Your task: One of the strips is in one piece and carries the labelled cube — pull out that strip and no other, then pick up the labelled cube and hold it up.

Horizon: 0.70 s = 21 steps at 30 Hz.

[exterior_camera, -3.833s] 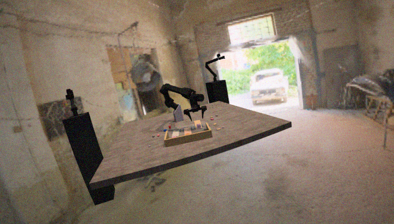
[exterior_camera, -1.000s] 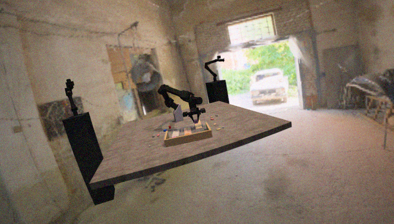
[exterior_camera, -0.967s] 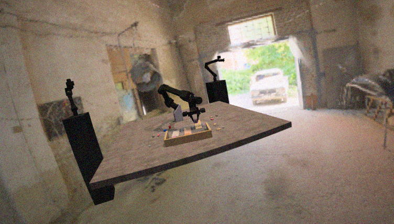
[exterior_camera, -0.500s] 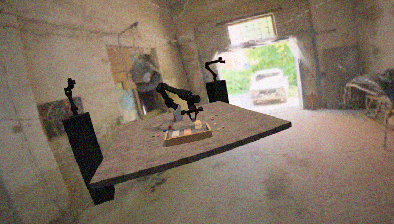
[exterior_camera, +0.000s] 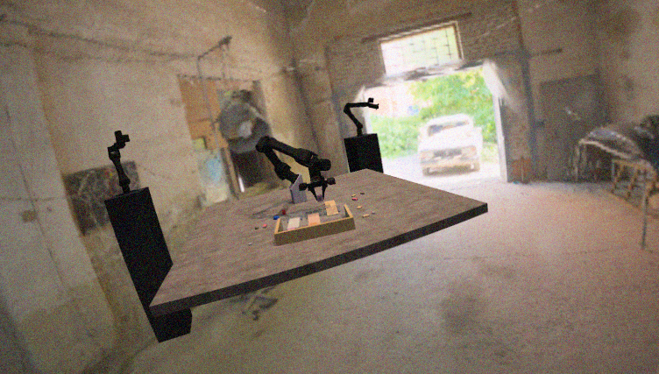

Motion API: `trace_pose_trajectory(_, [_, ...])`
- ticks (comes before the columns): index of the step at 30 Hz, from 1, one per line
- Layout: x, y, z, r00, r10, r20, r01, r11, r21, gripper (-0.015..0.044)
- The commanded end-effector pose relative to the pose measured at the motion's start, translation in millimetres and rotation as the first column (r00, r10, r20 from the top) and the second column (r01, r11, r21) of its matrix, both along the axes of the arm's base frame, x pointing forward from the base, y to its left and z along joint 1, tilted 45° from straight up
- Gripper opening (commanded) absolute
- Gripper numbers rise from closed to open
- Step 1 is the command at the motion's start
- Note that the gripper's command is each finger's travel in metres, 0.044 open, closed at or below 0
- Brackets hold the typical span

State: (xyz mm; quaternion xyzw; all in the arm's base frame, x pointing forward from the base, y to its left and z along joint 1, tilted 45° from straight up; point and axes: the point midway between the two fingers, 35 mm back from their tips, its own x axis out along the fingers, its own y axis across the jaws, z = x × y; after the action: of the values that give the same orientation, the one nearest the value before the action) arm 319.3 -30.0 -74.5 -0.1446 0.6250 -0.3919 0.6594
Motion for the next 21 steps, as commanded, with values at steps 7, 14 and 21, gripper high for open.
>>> trace_pose_trajectory(7, [-22, 3, 6, 1.000, -0.002, 0.001, 0.002, 1.000, 0.002, 0.0000])
trace_pose_trajectory(14, [-19, 25, 28, 1.000, -0.002, 0.001, 0.002, 1.000, 0.003, 0.0000])
trace_pose_trajectory(21, [-19, 25, 28, 1.000, -0.002, 0.001, 0.002, 1.000, 0.003, 0.0000])
